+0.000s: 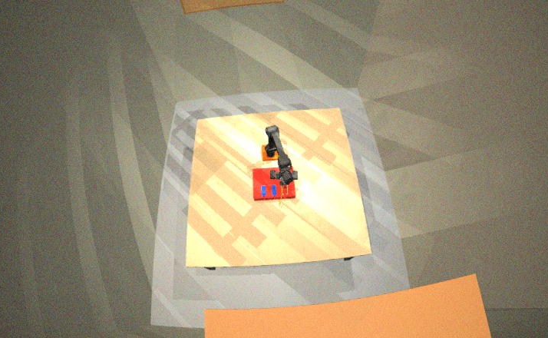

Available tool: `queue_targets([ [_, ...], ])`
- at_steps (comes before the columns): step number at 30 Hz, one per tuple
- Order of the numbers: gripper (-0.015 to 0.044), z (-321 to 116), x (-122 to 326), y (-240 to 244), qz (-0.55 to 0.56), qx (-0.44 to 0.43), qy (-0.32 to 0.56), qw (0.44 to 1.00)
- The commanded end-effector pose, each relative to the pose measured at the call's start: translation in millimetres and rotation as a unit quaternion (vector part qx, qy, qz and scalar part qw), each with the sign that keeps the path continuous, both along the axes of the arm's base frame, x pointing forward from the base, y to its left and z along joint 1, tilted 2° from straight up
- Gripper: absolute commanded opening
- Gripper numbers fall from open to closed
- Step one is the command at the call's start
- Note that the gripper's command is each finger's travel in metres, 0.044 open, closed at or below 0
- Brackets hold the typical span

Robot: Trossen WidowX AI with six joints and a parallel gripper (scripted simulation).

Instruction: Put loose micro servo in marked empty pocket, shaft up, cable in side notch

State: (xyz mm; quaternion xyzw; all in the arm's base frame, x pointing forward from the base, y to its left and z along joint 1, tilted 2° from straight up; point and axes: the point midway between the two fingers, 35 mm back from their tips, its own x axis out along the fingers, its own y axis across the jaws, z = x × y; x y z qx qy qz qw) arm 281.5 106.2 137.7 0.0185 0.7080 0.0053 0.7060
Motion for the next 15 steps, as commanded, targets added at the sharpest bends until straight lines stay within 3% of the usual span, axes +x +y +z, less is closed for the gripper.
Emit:
queue_targets([
  [1,0.0000,2.5,18.4,1.8,0.002,0.002,-0.004,1.000],
  [15,0.0000,3.0,52.5,4.5,0.043,0.002,-0.007,0.999],
])
